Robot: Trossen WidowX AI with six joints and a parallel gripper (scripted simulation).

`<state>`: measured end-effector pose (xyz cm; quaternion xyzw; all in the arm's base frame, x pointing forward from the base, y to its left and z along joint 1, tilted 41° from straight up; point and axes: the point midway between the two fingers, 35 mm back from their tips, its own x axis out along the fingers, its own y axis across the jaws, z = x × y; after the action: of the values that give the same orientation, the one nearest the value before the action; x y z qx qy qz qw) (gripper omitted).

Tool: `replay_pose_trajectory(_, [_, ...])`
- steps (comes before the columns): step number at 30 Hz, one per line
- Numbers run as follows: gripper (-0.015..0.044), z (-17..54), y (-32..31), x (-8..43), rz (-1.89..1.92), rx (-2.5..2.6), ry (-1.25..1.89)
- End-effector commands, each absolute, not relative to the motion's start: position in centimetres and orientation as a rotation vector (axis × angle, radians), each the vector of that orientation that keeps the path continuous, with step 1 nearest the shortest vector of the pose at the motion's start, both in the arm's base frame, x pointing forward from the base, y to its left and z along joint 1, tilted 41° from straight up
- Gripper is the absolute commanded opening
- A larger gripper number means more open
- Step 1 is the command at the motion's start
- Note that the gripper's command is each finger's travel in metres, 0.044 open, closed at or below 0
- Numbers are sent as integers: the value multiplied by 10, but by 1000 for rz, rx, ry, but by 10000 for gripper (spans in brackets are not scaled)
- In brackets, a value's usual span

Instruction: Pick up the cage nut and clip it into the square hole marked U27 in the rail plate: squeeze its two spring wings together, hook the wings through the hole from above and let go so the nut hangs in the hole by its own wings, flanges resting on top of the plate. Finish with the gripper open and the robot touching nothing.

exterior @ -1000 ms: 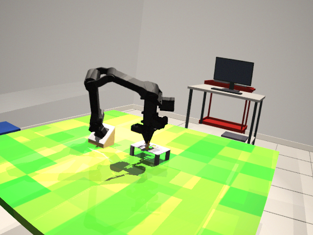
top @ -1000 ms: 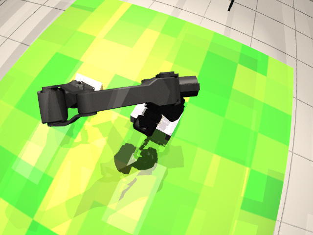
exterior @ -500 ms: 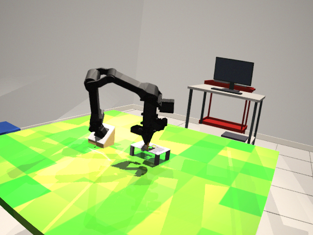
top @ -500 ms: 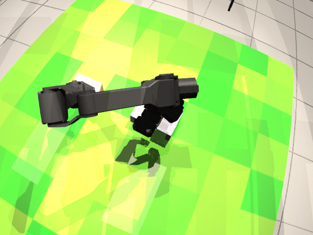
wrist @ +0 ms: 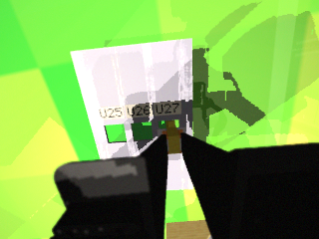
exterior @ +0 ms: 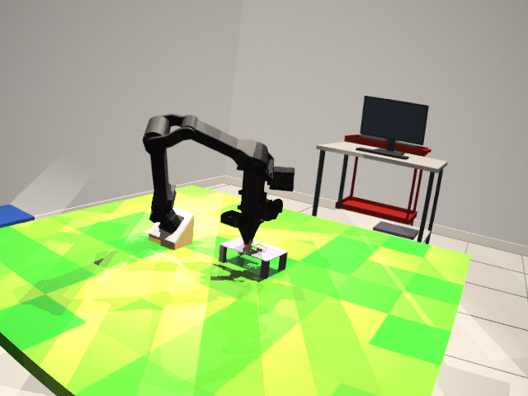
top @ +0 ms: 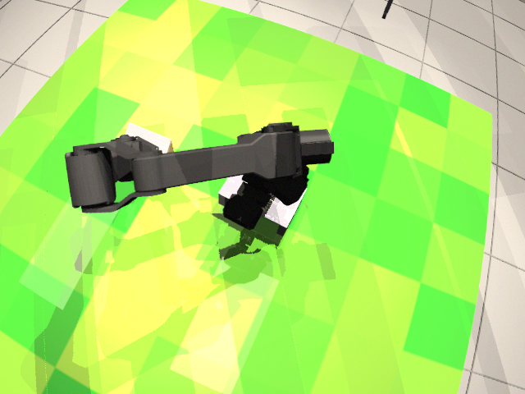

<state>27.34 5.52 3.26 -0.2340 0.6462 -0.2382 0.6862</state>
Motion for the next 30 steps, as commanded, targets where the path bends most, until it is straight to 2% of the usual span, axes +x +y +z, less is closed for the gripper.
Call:
replay_pose_trajectory(1, [32, 33, 55, 274, -541, -528, 1443])
replay_pose_trajectory(30, [32, 30, 59, 274, -555, -541, 1439])
